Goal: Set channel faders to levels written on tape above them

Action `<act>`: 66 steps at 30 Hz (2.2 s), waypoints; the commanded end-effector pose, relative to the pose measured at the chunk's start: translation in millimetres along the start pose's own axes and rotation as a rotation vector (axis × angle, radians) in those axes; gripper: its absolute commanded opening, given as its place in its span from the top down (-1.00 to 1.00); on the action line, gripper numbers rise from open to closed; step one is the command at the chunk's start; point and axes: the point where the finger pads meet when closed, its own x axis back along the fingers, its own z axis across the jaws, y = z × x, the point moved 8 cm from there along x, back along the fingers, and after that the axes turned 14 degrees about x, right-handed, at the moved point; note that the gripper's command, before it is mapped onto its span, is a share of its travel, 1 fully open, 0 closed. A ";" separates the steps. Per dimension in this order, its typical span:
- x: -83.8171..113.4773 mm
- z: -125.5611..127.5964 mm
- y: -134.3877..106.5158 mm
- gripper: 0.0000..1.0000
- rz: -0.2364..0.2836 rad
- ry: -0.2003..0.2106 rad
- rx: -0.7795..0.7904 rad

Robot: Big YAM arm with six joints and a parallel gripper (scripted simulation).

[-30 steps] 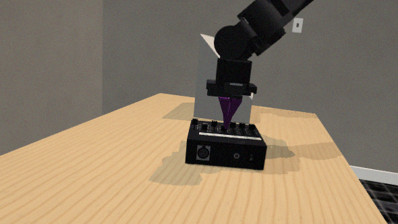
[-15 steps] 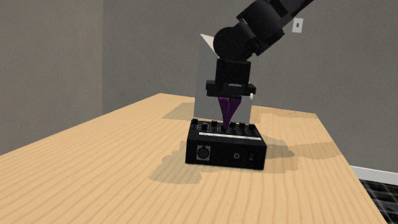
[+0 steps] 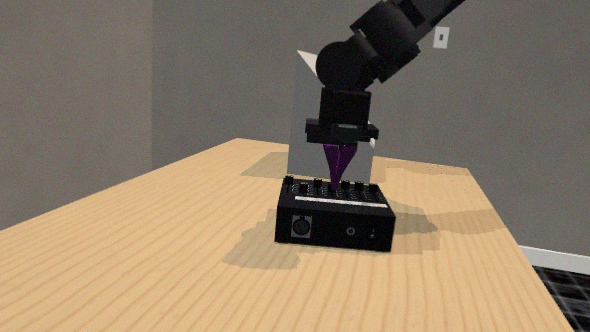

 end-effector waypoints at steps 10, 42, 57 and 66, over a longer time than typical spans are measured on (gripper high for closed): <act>2.0 9.5 0.9 1.00 -0.014 -0.005 0.044; 4.1 8.2 -4.1 1.00 -0.019 -0.007 0.037; 4.0 7.1 0.9 1.00 -0.019 -0.007 0.039; -2.7 3.5 2.7 1.00 0.005 0.004 0.012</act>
